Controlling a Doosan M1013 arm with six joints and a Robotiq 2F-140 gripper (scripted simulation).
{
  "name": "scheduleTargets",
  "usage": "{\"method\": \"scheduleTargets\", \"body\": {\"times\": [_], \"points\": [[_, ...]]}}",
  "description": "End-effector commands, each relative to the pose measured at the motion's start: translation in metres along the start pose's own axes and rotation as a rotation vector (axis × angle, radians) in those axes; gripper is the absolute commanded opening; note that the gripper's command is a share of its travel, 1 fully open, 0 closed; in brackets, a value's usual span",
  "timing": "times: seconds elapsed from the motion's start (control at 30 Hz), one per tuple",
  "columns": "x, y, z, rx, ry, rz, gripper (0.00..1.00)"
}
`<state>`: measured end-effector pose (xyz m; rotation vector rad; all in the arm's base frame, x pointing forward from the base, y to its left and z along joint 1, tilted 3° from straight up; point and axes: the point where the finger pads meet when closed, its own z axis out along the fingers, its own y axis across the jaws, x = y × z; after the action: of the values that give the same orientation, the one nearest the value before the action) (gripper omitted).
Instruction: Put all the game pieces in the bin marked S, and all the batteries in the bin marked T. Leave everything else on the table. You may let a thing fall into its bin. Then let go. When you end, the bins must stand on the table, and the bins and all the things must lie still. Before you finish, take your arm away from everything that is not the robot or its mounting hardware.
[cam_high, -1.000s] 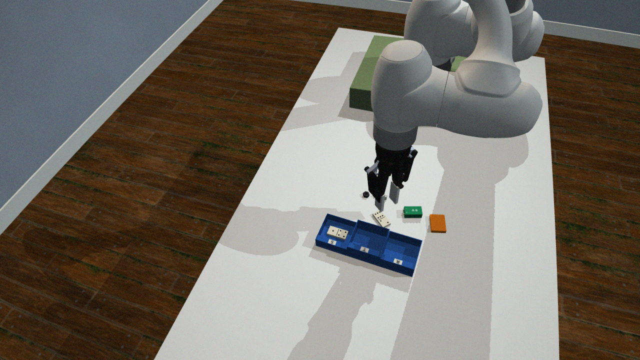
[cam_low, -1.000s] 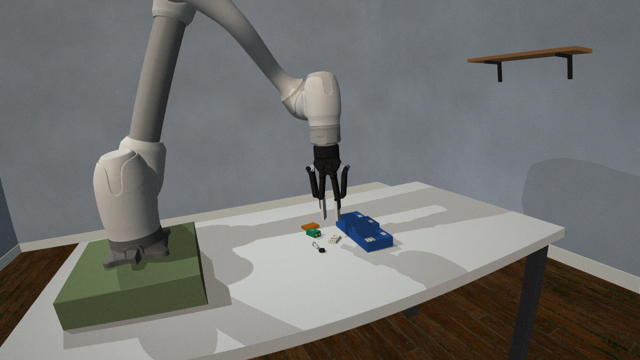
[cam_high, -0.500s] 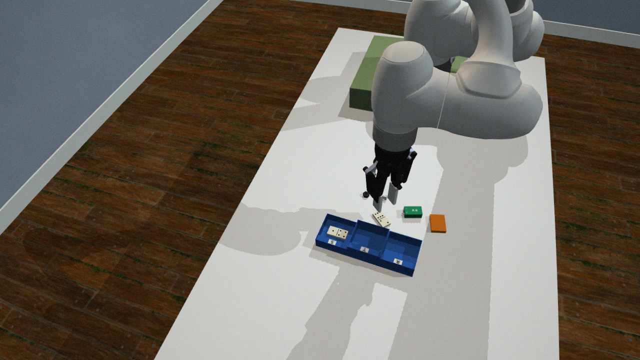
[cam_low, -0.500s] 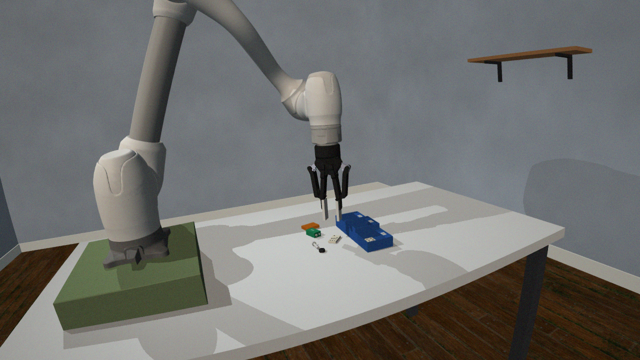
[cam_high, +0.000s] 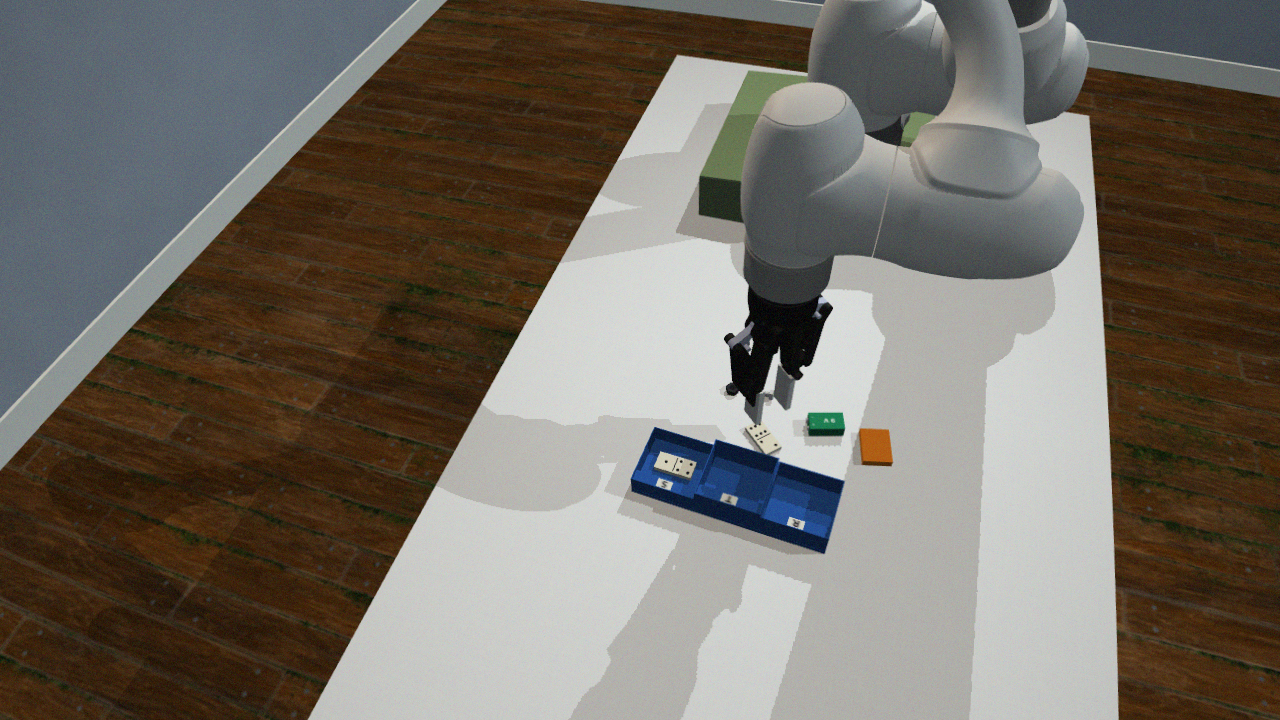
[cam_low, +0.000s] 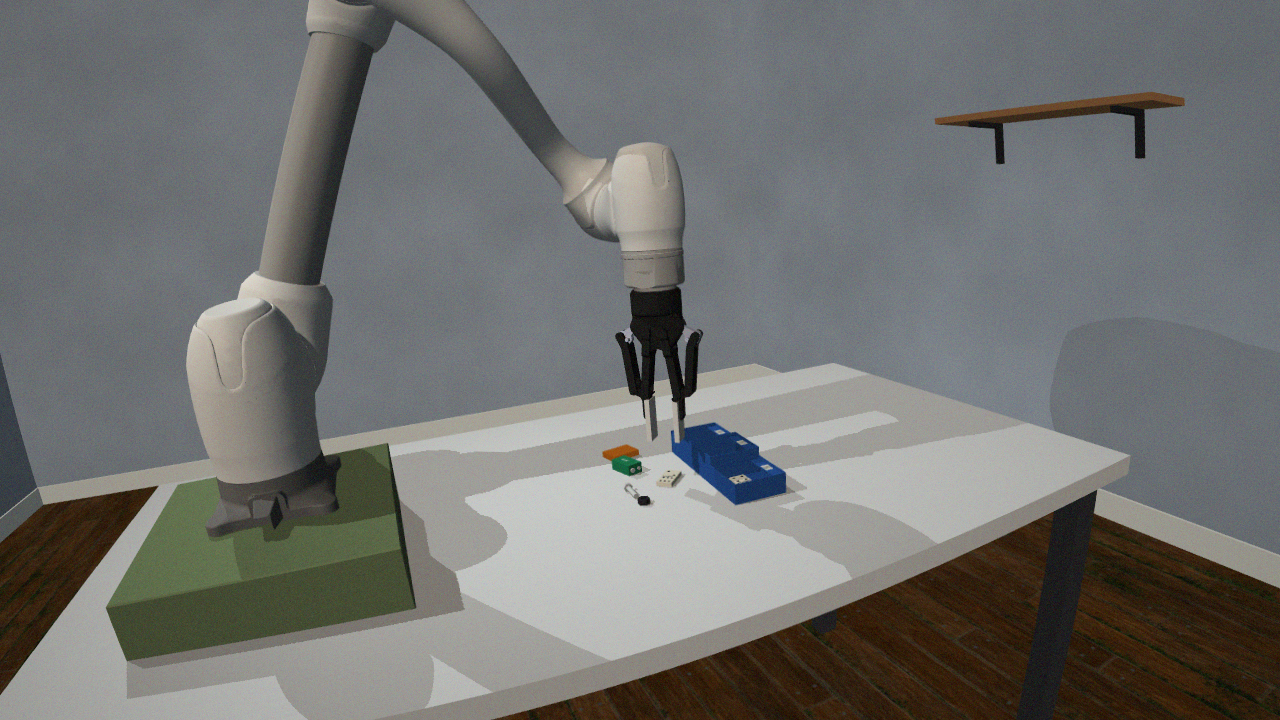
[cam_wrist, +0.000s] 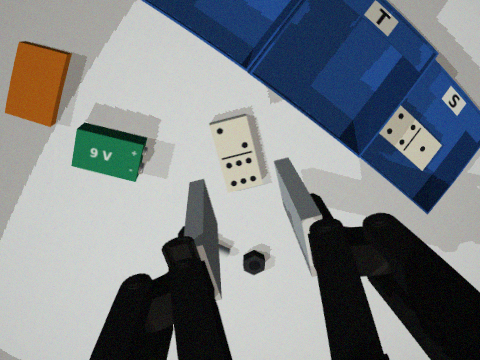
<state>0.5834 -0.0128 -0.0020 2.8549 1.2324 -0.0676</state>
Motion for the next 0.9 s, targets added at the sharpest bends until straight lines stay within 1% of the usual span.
{"method": "scheduleTargets", "body": {"times": [0.0,0.53,0.7,0.77,0.87], "points": [[0.0,0.0,0.0,0.0,0.0,0.0,0.25],[0.0,0.0,0.0,0.0,0.0,0.0,0.25],[0.0,0.0,0.02,0.0,0.0,0.0,0.25],[0.0,0.0,0.02,0.0,0.0,0.0,0.25],[0.0,0.0,0.032,0.0,0.0,0.0,0.25]]}}
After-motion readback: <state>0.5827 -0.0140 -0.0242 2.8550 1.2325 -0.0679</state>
